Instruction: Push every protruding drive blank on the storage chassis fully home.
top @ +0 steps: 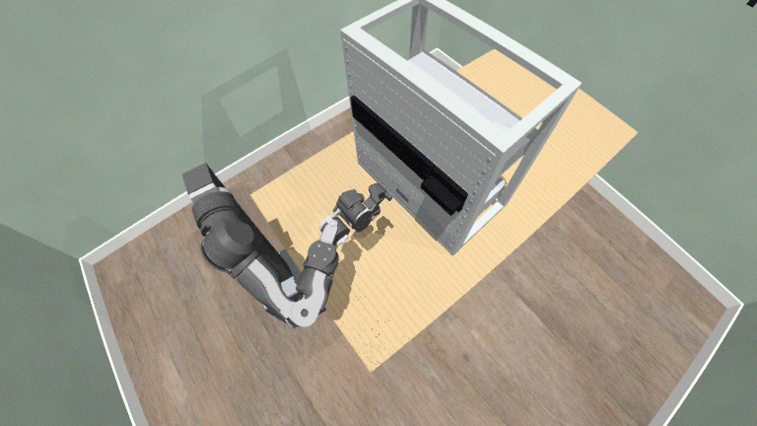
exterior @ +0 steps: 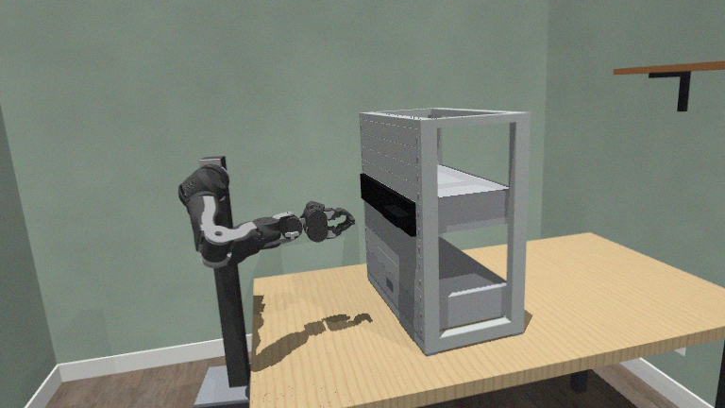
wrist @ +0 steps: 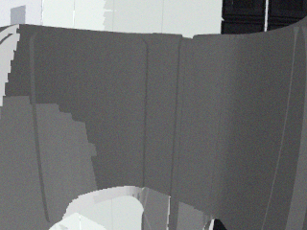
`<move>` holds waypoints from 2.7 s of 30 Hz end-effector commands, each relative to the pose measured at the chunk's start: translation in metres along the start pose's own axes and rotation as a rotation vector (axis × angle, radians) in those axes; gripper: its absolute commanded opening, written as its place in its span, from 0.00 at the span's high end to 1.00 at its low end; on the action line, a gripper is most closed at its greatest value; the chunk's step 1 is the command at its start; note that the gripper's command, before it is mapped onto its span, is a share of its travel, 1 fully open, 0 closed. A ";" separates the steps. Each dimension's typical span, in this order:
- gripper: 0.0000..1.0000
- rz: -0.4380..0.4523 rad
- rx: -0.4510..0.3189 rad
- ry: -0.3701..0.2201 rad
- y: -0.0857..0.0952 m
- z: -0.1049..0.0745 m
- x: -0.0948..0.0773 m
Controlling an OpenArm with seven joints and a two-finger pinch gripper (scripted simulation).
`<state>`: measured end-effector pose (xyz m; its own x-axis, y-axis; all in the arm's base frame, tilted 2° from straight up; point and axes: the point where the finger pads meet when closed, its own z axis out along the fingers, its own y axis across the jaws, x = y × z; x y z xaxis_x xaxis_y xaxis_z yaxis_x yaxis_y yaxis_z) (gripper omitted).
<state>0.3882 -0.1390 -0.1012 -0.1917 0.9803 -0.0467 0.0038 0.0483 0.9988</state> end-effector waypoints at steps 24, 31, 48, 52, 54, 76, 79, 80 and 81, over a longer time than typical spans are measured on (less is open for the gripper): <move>1.00 0.006 -0.008 -0.012 0.030 0.008 -0.006; 1.00 0.006 -0.007 -0.012 0.030 0.037 -0.006; 1.00 0.006 -0.009 -0.010 0.031 0.059 -0.006; 1.00 0.006 -0.009 -0.010 0.031 0.059 -0.006; 1.00 0.006 -0.009 -0.010 0.031 0.059 -0.006; 1.00 0.006 -0.009 -0.010 0.029 0.060 -0.003; 1.00 0.006 -0.008 -0.010 0.029 0.060 -0.003; 1.00 0.007 -0.007 -0.011 0.028 0.061 -0.004; 1.00 0.007 -0.007 -0.011 0.028 0.062 -0.004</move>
<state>0.4499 -0.1306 -0.0719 -0.1766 0.9836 -0.0373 -0.0069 0.0367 0.9993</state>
